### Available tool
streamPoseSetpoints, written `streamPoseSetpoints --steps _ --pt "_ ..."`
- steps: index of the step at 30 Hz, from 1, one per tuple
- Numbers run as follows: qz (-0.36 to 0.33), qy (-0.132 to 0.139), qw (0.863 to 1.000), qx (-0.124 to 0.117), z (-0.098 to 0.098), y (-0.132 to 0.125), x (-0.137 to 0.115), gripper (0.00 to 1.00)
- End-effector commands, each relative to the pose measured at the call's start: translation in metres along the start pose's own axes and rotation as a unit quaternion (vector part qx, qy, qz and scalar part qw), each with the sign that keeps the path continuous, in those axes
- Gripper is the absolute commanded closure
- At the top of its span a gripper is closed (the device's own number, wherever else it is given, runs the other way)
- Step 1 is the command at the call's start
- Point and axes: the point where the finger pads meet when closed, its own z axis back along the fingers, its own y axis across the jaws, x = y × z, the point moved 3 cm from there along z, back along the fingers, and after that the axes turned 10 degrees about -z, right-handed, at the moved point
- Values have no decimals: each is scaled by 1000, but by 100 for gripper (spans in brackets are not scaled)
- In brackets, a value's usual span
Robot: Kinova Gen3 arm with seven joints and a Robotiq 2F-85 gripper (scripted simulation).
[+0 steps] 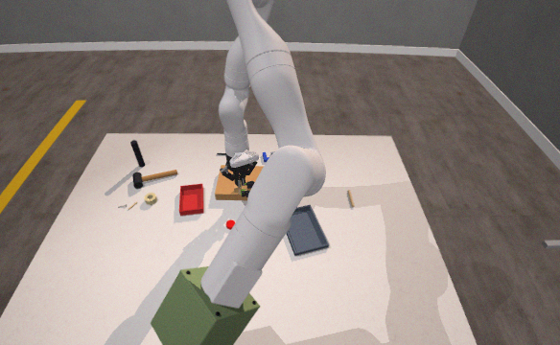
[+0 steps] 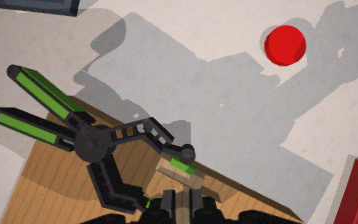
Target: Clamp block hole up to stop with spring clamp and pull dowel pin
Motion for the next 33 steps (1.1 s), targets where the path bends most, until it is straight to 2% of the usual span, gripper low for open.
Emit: streamPoseSetpoints --steps 1,13,33 --pt "26 2 1000 1 1 0 0 90" --pt "94 2 996 1 1 0 0 90" --pt "-38 2 999 0 2 0 -1 90"
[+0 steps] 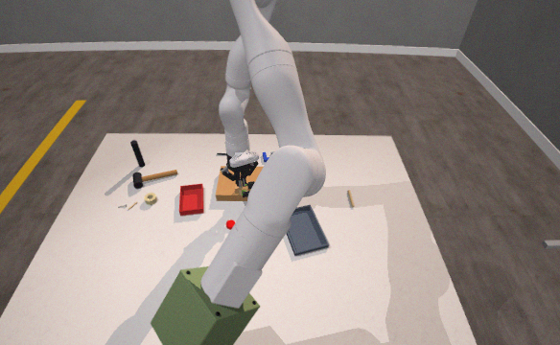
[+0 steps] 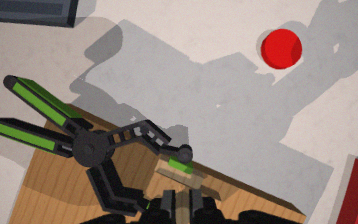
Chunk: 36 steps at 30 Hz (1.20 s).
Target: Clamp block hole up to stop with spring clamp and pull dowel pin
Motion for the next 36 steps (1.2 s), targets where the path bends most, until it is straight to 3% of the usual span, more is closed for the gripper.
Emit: streamPoseSetpoints --steps 1,26,36 --pt "-27 -5 1000 1 1 2 3 90" --pt "-190 -4 982 2 1 2 2 90" --pt "-268 -4 963 2 1 1 2 90"
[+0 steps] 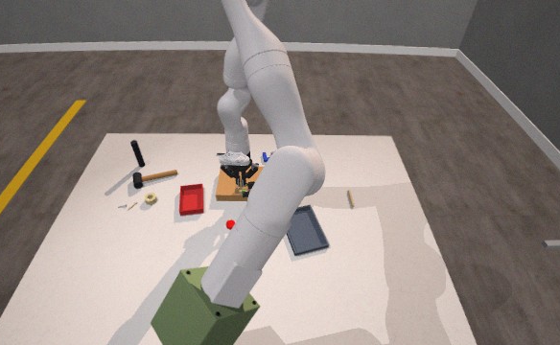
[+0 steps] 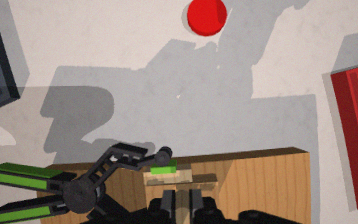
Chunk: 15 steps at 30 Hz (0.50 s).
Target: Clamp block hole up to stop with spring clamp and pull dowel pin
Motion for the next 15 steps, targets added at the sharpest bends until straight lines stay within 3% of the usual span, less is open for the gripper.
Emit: streamPoseSetpoints --steps 1,15 --pt "-28 -3 1000 3 1 2 0 90" --pt "-127 -3 992 3 1 2 0 90"
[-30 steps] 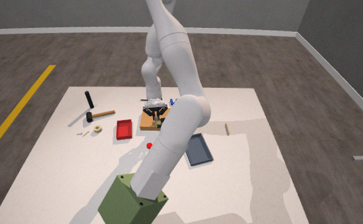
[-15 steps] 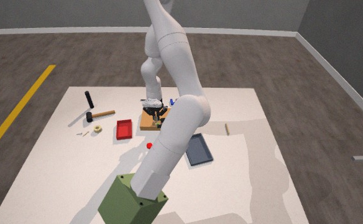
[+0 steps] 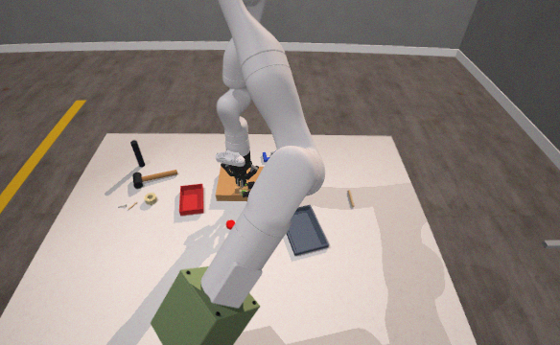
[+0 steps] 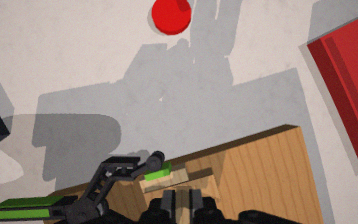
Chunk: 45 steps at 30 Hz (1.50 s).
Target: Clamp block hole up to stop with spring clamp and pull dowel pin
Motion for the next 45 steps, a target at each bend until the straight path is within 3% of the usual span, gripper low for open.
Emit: streamPoseSetpoints --steps 1,12,28,45 --pt "-28 -2 1000 4 1 2 0 90" --pt "-104 -2 995 4 1 2 0 90" --pt "-221 -2 975 4 1 2 0 90" --pt "-98 -3 995 5 2 3 1 90"
